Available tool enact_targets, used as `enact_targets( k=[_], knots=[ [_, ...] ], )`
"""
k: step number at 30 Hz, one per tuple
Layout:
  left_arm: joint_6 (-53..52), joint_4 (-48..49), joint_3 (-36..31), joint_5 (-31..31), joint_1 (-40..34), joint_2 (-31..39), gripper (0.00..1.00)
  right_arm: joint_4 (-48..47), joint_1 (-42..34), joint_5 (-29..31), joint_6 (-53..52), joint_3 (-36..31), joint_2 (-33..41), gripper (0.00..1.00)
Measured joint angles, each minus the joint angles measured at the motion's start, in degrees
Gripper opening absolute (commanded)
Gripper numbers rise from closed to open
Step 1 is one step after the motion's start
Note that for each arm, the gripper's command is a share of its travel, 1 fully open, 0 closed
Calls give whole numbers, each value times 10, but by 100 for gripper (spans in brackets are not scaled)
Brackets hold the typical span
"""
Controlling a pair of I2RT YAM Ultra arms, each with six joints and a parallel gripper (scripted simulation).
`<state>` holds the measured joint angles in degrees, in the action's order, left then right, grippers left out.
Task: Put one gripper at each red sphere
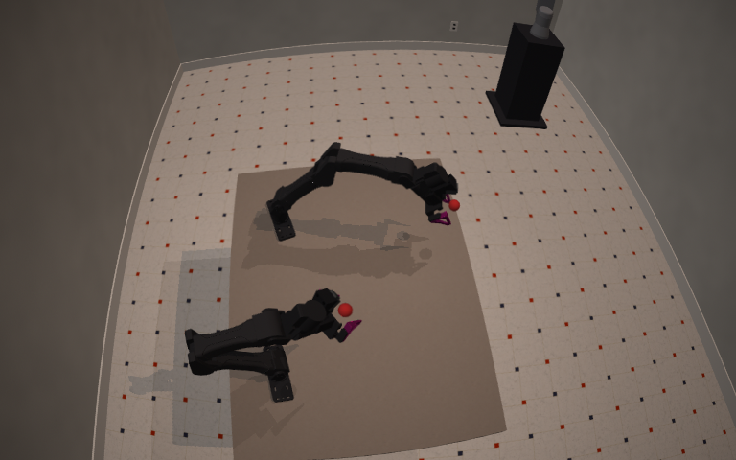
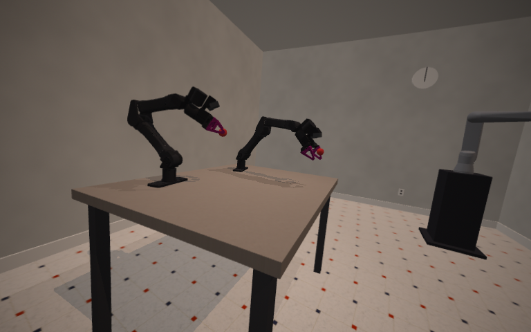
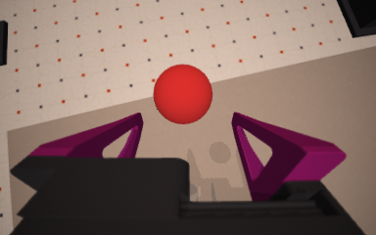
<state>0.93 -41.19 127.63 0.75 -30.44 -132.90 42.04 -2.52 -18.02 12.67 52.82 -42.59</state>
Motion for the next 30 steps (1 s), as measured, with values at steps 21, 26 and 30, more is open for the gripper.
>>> enact_targets(
  k=[21, 26, 30],
  knots=[
    [3, 22, 5, 7, 0, 0, 100, 6, 1, -4, -11, -7, 13, 100],
    [3, 35, 17, 7, 0, 0, 100, 10, 1, -5, -11, -8, 18, 100],
    [3, 38, 27, 7, 0, 0, 100, 11, 1, -5, -11, -8, 18, 100]
  ],
)
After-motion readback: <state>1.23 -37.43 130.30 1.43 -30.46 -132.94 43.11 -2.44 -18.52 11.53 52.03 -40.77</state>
